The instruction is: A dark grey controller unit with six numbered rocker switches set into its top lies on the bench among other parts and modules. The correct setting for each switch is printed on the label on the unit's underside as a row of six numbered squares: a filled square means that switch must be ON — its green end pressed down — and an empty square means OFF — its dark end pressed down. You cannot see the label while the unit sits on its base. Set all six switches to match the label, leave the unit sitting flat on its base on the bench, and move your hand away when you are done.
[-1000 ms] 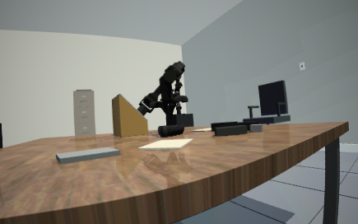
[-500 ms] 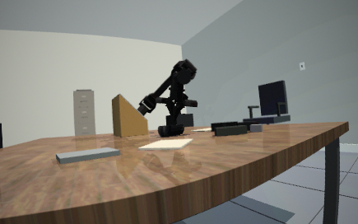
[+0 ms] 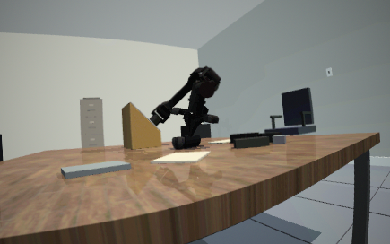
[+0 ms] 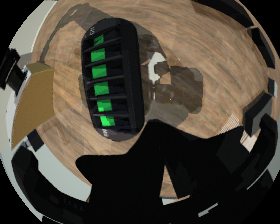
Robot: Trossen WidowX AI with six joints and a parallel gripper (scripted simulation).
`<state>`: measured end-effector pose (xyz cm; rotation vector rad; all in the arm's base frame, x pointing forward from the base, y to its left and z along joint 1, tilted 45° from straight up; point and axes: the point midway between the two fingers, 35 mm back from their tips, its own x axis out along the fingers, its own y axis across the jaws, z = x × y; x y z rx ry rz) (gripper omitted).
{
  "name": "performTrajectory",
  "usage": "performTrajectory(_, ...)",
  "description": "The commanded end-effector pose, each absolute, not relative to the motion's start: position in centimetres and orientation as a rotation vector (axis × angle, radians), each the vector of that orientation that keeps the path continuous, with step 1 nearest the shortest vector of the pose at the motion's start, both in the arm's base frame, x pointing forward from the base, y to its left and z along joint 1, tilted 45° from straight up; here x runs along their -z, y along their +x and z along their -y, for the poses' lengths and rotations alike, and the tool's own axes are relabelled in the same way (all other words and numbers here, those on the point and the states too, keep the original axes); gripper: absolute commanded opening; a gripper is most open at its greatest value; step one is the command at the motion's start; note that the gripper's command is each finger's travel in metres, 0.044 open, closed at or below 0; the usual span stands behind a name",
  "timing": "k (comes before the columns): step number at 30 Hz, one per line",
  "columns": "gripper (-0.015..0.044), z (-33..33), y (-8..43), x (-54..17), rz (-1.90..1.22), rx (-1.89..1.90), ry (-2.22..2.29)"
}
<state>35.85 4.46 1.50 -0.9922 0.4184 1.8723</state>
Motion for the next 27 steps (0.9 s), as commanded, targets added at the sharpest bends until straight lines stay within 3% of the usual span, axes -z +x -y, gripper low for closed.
performTrajectory(1,0.0000,-4.8,36.1,-1.1,-0.424,-1.866,-0.996)
performTrajectory(27,0.0000,-7.4,36.3,1.5,-0.422,-1.866,-0.993)
